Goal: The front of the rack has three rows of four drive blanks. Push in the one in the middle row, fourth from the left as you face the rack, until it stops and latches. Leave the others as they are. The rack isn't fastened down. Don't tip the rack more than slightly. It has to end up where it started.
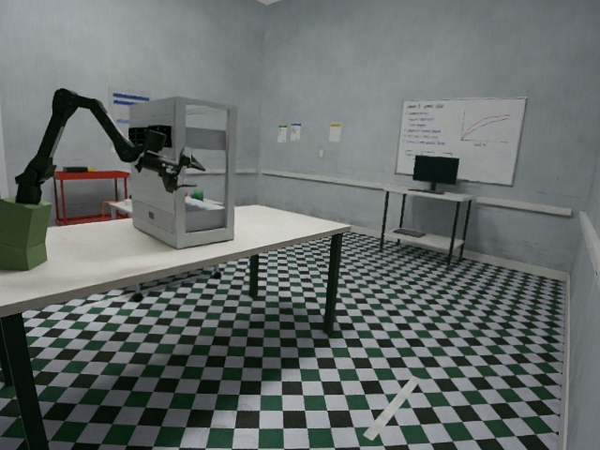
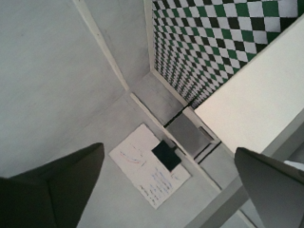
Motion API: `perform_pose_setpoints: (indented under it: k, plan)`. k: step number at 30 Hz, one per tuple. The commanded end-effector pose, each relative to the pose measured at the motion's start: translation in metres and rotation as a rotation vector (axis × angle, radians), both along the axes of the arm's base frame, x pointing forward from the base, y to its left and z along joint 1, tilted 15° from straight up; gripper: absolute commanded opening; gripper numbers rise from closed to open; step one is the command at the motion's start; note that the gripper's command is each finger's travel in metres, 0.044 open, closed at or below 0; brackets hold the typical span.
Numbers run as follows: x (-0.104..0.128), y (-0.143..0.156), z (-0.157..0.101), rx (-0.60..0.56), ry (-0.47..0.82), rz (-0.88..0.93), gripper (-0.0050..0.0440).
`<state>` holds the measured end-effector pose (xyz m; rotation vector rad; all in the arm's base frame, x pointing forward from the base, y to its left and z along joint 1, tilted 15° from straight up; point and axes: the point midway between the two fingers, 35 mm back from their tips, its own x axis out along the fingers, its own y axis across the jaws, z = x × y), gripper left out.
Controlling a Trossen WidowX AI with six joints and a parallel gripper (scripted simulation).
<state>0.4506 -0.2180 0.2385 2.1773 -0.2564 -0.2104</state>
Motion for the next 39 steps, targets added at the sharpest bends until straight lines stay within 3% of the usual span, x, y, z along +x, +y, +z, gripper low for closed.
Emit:
perform_pose_setpoints:
  k: [1, 17, 18, 39]
  plan:
    - [-0.0014, 0.0008, 0.0131, -0.014, -0.025, 0.0, 0.04]
    - [-0.0014, 0.0008, 0.0131, -0.014, -0.025, 0.0, 0.04]
    - [-0.0014, 0.0008, 0.0131, -0.014, -0.025, 0.0, 0.044]
    - [-0.0021, 0.0019, 0.0133, -0.017, -0.025, 0.001, 0.044]
